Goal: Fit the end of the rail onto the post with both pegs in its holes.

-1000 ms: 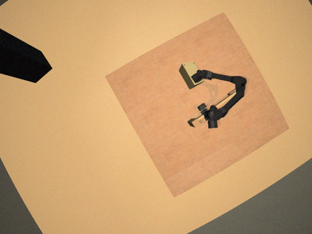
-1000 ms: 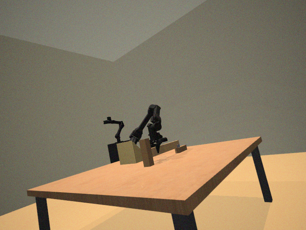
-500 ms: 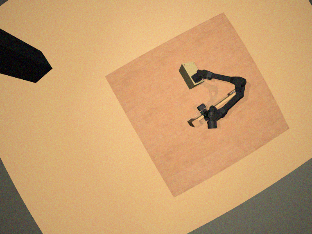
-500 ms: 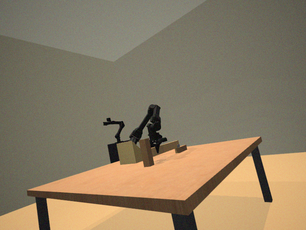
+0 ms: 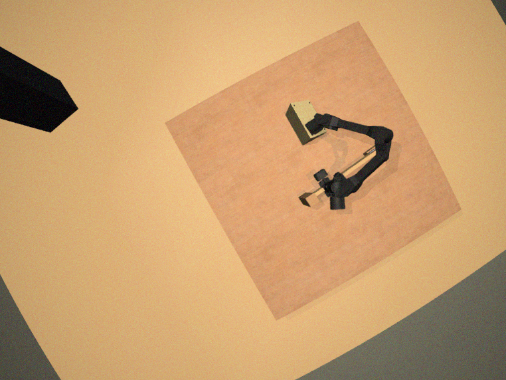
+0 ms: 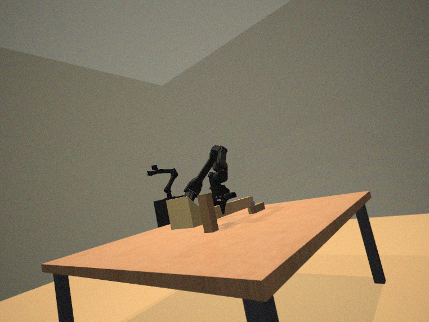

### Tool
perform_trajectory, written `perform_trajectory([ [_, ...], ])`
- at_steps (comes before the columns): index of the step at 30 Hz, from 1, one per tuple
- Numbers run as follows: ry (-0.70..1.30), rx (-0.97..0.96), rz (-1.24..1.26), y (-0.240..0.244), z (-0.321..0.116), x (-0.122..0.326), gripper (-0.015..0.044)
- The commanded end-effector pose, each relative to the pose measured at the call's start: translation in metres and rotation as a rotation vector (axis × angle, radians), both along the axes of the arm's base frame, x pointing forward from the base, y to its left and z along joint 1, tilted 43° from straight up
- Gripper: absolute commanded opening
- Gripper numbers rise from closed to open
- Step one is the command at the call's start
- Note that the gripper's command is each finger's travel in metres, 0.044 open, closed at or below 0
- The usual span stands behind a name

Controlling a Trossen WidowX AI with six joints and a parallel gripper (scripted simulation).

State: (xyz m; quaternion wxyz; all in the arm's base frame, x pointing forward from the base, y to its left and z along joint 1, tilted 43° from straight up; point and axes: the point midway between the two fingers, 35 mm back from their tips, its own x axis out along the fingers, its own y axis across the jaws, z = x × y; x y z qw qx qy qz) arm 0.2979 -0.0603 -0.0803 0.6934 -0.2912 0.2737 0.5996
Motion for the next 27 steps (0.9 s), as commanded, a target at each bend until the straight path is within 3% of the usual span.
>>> perform_trajectory([
  [1,-0.002,-0.002,-0.003,-0.0029,-0.0005,0.0,0.0],
  [7,-0.002,-0.002,-0.003,-0.0044,-0.0017,-0.0001,0.0],
  [23,0.0,0.0,0.0,-0.0016,-0.0013,-0.0001,0.042],
  [27,0.0,0.0,0.0,-0.0016,-0.0013,-0.0001,0.044],
])
